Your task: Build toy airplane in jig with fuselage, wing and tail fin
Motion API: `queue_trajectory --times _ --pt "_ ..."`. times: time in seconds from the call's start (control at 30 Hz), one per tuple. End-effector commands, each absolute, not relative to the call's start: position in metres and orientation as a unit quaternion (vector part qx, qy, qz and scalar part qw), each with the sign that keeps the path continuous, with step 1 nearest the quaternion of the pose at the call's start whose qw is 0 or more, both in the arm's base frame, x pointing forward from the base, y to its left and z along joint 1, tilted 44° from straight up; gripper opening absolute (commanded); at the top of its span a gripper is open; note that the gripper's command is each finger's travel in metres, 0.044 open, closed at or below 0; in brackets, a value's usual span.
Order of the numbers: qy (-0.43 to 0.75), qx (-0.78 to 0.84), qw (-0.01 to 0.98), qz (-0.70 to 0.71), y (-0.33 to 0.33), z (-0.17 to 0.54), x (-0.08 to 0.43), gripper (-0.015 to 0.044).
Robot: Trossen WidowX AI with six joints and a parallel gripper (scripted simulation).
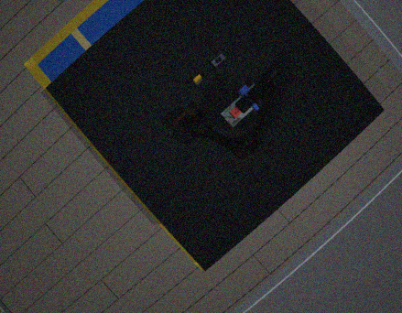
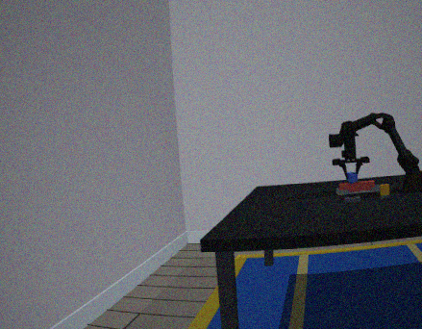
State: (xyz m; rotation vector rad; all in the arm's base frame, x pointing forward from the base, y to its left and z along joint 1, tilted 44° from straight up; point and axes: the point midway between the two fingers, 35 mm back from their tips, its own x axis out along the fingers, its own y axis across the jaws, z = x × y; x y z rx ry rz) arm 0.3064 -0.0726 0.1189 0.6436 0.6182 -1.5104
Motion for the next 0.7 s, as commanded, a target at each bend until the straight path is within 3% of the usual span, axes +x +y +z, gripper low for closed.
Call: queue_trajectory --times 0.0,0.23,0.4,0.67 --pt "0.272 0.279 0.64 -0.662 -0.0743 0.1173 0.3056 0.0196" --pt "0.271 0.282 0.639 -0.662 -0.073 0.1182 0.3065 0.0162" --pt "0.271 0.282 0.639 -0.662 -0.073 0.1182 0.3065 0.0031" --pt "0.271 0.282 0.639 -0.662 -0.073 0.1182 0.3065 0.0241"
